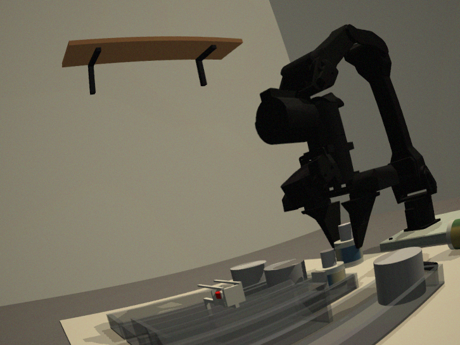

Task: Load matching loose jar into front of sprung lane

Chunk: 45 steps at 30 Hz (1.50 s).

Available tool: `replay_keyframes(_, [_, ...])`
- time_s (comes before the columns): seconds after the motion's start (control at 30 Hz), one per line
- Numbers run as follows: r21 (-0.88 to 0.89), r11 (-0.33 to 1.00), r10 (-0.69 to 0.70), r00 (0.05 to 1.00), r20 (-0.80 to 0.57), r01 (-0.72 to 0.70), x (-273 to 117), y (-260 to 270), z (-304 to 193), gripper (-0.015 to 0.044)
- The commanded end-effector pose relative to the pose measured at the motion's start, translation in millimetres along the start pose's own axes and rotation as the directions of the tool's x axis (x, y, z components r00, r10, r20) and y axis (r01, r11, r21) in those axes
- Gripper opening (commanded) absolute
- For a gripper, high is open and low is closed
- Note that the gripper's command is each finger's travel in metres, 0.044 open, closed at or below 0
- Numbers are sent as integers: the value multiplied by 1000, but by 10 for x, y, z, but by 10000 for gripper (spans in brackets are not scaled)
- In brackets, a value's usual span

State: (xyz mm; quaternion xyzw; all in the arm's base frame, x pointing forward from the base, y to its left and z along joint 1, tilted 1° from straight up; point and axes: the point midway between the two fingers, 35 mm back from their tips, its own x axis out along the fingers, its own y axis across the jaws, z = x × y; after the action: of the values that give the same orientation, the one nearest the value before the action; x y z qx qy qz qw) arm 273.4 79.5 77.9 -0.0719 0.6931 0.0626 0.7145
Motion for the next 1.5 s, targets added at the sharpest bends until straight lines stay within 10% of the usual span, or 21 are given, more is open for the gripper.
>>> replay_keyframes(0.0, [-5, 1000, 0, 1000, -11, 0, 40, 0, -7, 0])
replay_keyframes(1.47, [-5, 1000, 0, 1000, -10, 0, 44, 2, 144, 0])
